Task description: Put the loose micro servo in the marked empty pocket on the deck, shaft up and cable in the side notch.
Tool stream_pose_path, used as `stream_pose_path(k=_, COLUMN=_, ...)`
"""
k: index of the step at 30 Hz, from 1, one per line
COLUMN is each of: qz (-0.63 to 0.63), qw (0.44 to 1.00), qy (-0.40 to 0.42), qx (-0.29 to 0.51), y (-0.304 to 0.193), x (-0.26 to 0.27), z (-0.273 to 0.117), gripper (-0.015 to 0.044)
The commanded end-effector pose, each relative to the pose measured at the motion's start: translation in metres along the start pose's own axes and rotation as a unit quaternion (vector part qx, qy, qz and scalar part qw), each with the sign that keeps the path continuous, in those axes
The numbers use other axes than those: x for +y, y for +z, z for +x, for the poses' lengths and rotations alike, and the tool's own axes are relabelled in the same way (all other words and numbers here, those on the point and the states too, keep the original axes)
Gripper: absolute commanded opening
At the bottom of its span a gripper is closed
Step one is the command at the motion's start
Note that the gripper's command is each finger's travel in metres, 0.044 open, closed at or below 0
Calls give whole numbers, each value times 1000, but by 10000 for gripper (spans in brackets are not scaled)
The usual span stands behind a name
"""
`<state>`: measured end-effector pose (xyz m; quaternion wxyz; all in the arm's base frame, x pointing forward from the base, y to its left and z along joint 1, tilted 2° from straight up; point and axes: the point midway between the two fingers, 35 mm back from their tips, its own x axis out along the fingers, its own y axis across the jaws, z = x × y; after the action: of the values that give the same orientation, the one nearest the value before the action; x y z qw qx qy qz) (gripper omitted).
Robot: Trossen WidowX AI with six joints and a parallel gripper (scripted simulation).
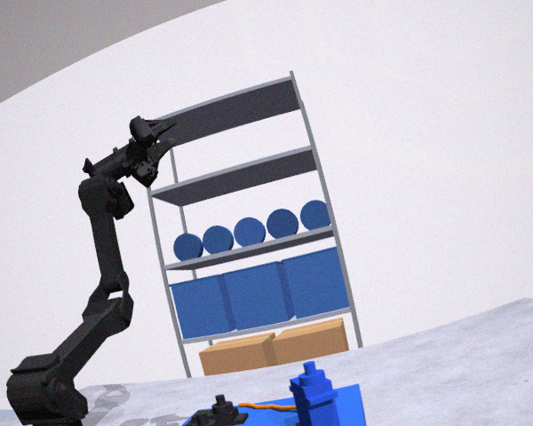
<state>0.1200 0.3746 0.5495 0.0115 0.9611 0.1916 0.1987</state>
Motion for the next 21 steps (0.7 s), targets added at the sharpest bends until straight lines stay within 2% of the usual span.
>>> stream_pose_path(k=1, qz=1, qw=1000, qy=0, qx=1, y=-1, x=0, z=0, gripper=426)
stream_pose_path(k=2, qz=2, qw=1000, qy=-1, qx=2, y=-1, x=1, z=-1, gripper=440)
stream_pose_path(k=12, qz=28, qw=999, qy=-9, qx=35, y=-25, x=16, z=-9, gripper=440)
stream_pose_path(k=21, qz=106, qw=992, qy=-21, qx=68, y=-52, x=32, z=-22, gripper=440)
